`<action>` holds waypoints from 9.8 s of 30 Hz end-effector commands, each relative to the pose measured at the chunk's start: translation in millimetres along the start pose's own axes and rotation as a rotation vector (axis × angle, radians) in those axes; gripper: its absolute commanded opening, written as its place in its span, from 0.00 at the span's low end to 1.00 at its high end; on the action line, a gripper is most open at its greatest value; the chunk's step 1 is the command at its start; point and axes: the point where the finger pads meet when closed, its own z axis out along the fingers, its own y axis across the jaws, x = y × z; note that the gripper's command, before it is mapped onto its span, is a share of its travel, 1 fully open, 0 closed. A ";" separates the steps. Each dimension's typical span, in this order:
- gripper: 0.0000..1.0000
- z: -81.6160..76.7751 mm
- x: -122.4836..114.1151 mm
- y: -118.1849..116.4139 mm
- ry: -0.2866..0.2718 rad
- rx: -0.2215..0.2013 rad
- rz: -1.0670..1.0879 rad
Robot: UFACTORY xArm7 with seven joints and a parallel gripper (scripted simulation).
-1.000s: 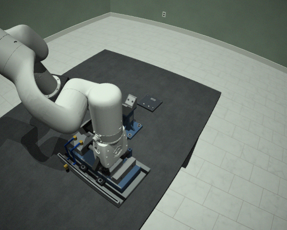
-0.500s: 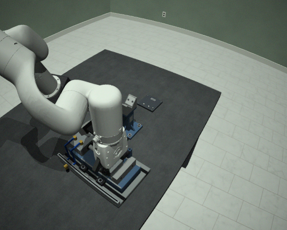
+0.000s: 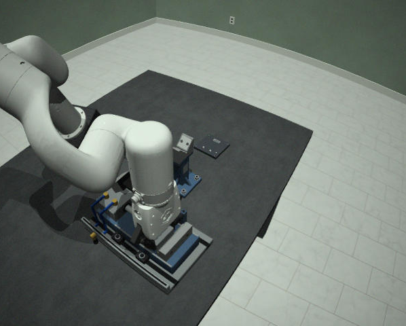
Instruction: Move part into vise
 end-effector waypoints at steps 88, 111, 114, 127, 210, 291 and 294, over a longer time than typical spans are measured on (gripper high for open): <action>0.00 -1.5 -3.7 0.4 -0.005 0.000 -0.001; 0.00 0.8 -3.8 0.4 -0.005 0.000 -0.001; 0.00 0.8 -3.8 0.4 -0.005 0.000 -0.001; 0.81 0.8 -3.8 0.4 -0.005 0.000 -0.001; 0.81 -75.7 -3.4 0.5 -0.005 0.000 -0.001; 0.00 -75.6 -0.8 -44.6 -0.007 0.002 -0.001; 0.00 -75.4 -0.8 -44.6 -0.007 0.002 -0.001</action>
